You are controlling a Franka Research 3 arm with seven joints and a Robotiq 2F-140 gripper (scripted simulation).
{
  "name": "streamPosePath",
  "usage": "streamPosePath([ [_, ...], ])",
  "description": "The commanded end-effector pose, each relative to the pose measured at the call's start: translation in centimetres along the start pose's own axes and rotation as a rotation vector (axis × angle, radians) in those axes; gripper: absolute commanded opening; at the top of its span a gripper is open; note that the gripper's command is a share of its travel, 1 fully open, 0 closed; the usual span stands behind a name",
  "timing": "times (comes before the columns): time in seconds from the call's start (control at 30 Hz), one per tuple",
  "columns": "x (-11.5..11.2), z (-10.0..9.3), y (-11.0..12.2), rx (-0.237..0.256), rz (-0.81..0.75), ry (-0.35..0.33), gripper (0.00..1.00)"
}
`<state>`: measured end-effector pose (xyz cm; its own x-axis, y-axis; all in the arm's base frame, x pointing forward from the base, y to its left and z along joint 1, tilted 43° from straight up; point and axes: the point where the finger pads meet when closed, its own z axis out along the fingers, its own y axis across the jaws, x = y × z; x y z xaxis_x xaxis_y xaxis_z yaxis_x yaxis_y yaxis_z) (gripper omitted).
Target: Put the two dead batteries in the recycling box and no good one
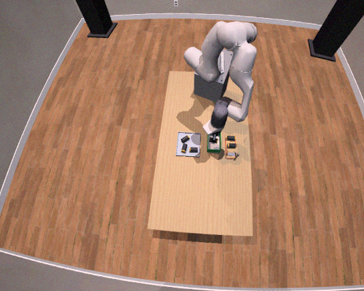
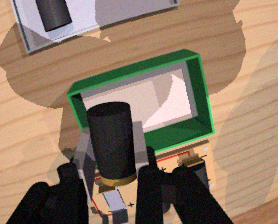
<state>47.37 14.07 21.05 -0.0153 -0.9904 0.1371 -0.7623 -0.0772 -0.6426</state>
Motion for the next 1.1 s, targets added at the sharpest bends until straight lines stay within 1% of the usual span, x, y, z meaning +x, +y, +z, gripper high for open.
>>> streamPosePath([
  [0.0, 3.4, -0.3, -0.6, 0.035, -0.135, 0.014, 0.16],
  [0.03, 4.3, -0.3, -0.6, 0.035, -0.135, 0.014, 0.16],
  [0.1, 4.3, -0.3, -0.6, 0.035, -0.135, 0.014, 0.16],
  [0.23, 7.6, -0.4, -0.3, 0.035, -0.135, 0.014, 0.16],
  [0.33, 9.6, -0.4, -0.1, 0.035, -0.135, 0.014, 0.16],
  [0.53, 12.3, -0.4, 0.1, 0.035, -0.135, 0.014, 0.16],
  [0.6, 12.8, -0.4, 0.2, 0.035, -0.135, 0.014, 0.16],
  [0.8, 13.3, -0.4, 0.2, 0.035, -0.135, 0.014, 0.16],
  [1.07, 13.4, -0.4, 0.2, 0.035, -0.136, 0.014, 0.16],
])
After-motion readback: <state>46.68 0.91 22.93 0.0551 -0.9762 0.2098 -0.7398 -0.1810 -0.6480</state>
